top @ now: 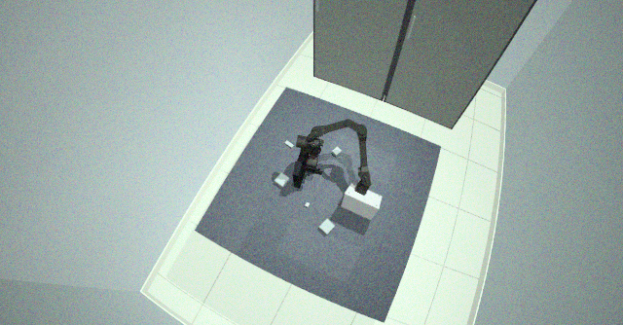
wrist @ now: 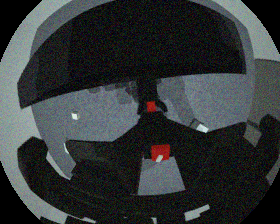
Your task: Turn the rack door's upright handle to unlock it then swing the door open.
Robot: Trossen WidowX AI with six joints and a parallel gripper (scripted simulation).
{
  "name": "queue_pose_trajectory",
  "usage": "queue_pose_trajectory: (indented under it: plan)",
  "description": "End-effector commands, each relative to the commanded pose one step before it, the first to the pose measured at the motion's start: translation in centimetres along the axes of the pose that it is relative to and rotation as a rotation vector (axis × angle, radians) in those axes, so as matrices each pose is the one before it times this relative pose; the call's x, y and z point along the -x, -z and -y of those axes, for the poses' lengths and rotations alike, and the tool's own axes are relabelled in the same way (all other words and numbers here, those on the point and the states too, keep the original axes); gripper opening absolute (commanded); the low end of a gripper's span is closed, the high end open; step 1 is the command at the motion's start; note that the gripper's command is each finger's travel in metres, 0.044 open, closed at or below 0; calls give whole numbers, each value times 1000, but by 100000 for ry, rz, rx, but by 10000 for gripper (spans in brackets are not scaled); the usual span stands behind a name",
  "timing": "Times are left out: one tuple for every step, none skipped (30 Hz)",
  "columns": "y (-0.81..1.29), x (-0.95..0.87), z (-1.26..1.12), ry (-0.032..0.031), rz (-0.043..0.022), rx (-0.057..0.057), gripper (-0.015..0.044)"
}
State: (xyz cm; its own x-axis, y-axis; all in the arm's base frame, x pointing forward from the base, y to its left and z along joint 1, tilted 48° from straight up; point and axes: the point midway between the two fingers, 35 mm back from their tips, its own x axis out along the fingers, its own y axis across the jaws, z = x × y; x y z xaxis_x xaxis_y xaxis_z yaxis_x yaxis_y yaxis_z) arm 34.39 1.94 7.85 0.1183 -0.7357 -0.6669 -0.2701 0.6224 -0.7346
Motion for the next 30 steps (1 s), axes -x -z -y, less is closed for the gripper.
queue_pose_trajectory:
  plan:
    - [-31, 13, 8, 56, 214, 170, 28]
    - [0, 0, 0, 0, 0, 0, 22]
    - [0, 0, 0, 0, 0, 0, 20]
    - [0, 0, 0, 0, 0, 0, 20]
    - [0, 0, 0, 0, 0, 0, 20]
    - [0, 0, 0, 0, 0, -810, 20]
    - [0, 0, 0, -1, 0, -2429, 20]
    - [0, 0, 0, -2, 0, -4048, 20]
    - [0, 0, 0, -3, -1, -4928, 20]
    - [0, 0, 0, -3, -1, -4929, 20]
    - [0, 0, 0, -3, -1, -4929, 20]
    - [0, 0, 0, -3, -1, -4929, 20]
    - [0, 0, 0, -2, -1, -4929, 20]
    - [0, 0, 0, -2, -1, -4929, 20]
    - [0, 0, 0, -2, -2, -4929, 20]
    - [0, 0, 0, 1, 0, -4926, 20]
    - [0, 0, 0, 1, 0, -4928, 20]
    - [0, 0, 0, 1, 0, -4928, 20]
    - [0, 0, 0, 1, 0, -4928, 20]
    - [0, 0, 0, 1, 0, -4928, 20]
    - [0, 0, 0, 1, 0, -4928, 20]
    - [0, 0, 0, 1, 0, -4928, 20]
    - [0, 0, 0, 1, 0, -4928, 20]
    - [0, 0, 0, 1, 0, -4927, 20]
    - [0, 0, 0, 1, 0, -4927, 20]
    - [1, 1, -1, -6, 9, -4929, 20]
    - [1, 1, -1, -6, 9, -4930, 20]
    - [1, 1, -1, -7, 9, -4930, 20]
    - [1, 1, -1, -7, 8, -4930, 20]
    - [0, 0, 0, -1, 3, -4928, 20]
